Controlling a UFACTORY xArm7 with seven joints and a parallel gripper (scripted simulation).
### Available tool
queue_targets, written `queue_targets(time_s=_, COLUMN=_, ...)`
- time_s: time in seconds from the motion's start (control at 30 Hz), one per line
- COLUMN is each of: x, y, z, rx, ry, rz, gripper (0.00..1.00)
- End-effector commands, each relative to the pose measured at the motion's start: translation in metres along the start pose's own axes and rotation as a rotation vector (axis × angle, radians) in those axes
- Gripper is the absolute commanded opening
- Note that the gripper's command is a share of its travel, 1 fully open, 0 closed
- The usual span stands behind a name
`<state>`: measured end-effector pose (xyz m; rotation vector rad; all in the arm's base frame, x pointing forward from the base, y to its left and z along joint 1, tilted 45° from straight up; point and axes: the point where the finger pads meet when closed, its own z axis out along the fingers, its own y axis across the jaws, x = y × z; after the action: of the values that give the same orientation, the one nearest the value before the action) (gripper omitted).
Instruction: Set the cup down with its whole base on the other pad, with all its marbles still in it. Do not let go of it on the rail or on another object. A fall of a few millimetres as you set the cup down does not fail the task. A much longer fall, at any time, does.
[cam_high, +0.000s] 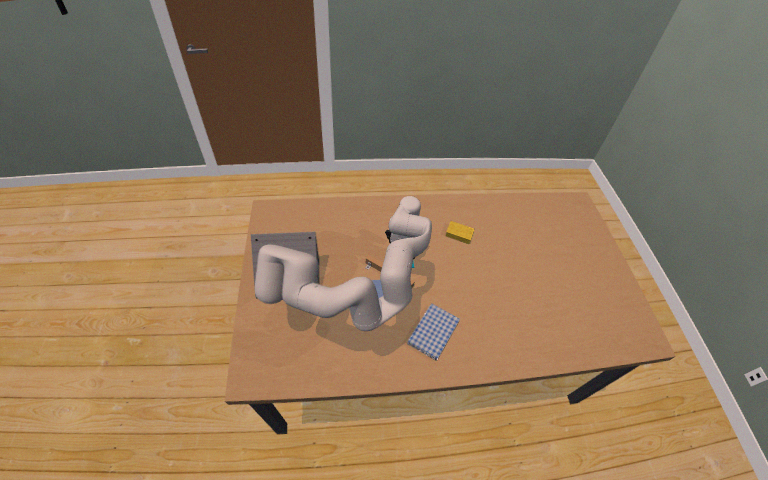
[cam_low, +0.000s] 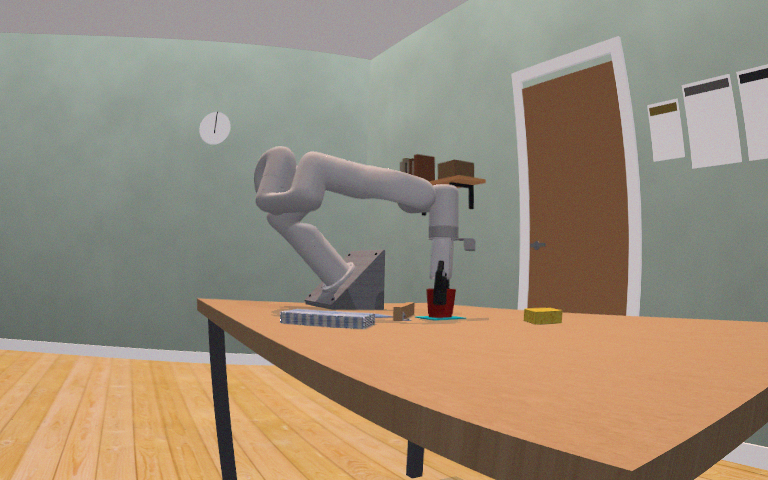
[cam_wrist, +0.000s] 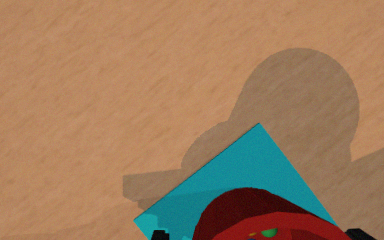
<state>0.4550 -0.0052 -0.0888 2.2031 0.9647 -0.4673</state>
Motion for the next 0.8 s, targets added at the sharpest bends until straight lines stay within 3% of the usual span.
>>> queue_targets(time_s=0.0, x=0.002, y=0.000, z=-0.004, rx=-0.001, ry=0.005, rz=0.000, gripper=1.00)
queue_targets(time_s=0.27, x=0.001, y=0.000, z=-0.015, rx=-0.001, ry=0.005, rz=0.000, gripper=1.00)
queue_targets(time_s=0.77, x=0.001, y=0.000, z=-0.063, rx=-0.001, ry=0.005, rz=0.000, gripper=1.00)
